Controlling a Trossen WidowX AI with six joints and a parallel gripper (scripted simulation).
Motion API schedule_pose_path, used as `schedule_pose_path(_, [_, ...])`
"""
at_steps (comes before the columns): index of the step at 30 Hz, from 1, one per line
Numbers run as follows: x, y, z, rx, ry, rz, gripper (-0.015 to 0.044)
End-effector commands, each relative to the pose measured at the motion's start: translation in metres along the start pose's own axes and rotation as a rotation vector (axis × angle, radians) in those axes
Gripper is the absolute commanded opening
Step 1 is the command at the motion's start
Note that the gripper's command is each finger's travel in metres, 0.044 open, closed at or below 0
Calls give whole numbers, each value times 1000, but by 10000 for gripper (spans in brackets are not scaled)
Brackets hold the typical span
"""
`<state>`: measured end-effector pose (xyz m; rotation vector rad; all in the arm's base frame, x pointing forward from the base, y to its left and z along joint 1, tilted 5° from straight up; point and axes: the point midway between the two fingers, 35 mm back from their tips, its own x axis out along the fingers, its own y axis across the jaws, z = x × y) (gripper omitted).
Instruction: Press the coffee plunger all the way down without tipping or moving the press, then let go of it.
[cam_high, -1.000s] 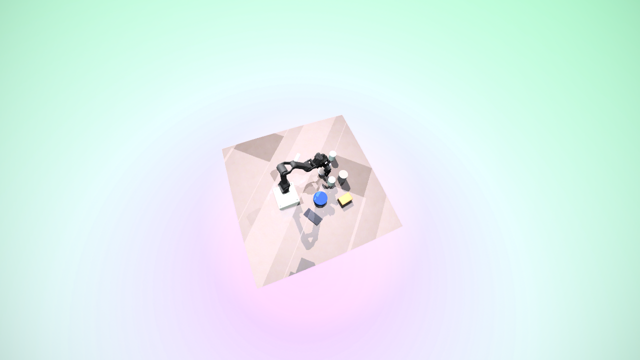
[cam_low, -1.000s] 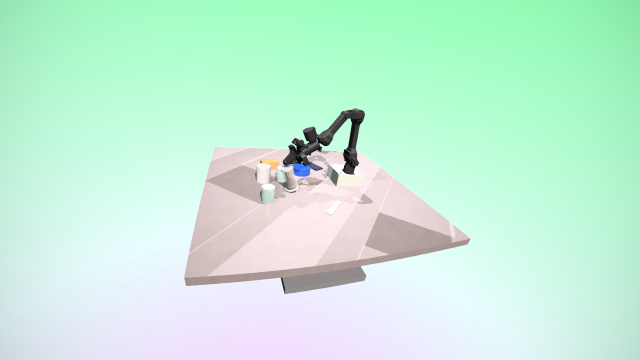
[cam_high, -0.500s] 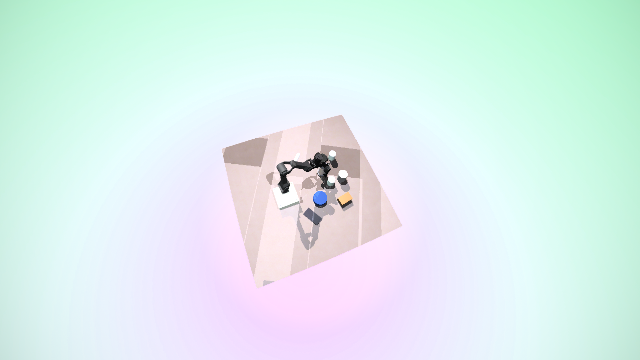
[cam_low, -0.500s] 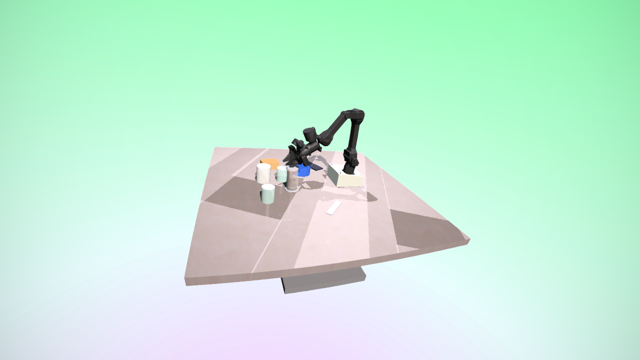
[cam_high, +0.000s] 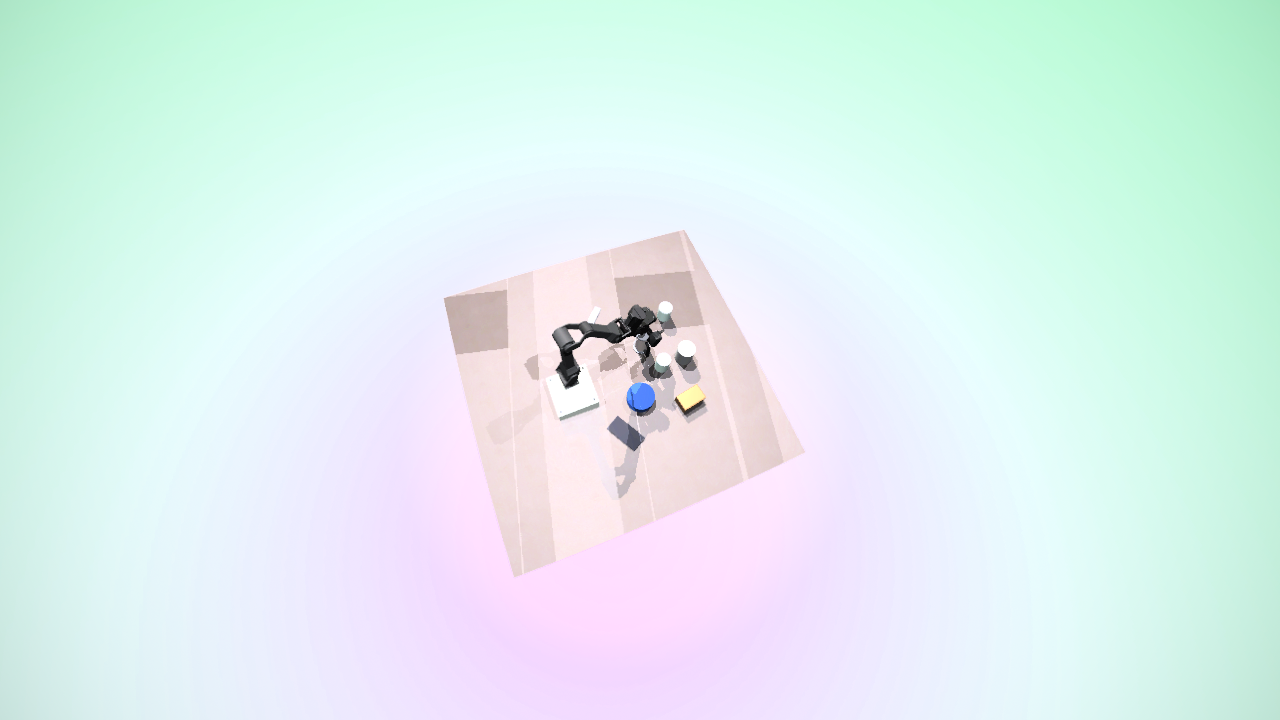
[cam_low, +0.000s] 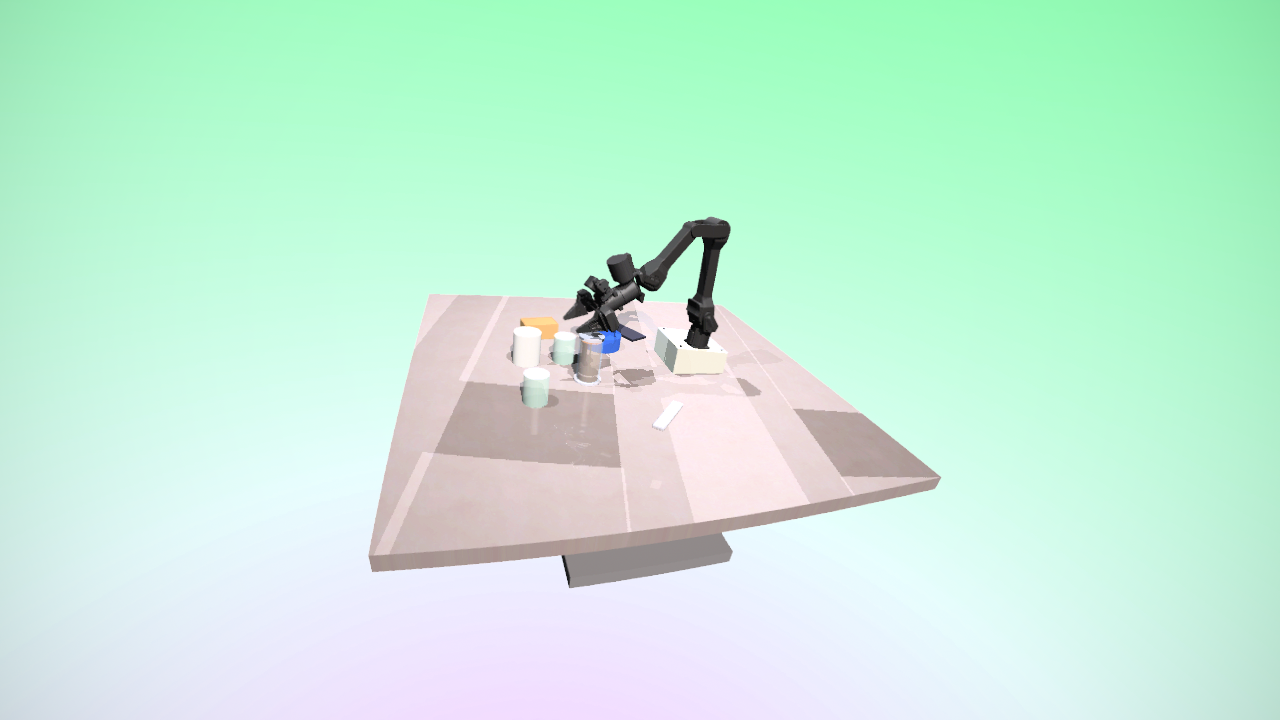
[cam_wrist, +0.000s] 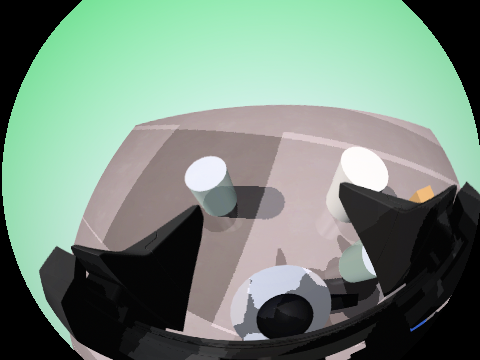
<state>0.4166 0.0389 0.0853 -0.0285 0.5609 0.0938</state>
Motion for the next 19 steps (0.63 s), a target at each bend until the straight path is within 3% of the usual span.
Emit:
schedule_pose_path(1, [-12, 0, 12, -1, -8, -4, 440])
schedule_pose_path(10, [-86, 2, 37, 0, 17, -2, 440])
schedule_pose_path(19, [-90, 2, 35, -1, 19, -1, 440])
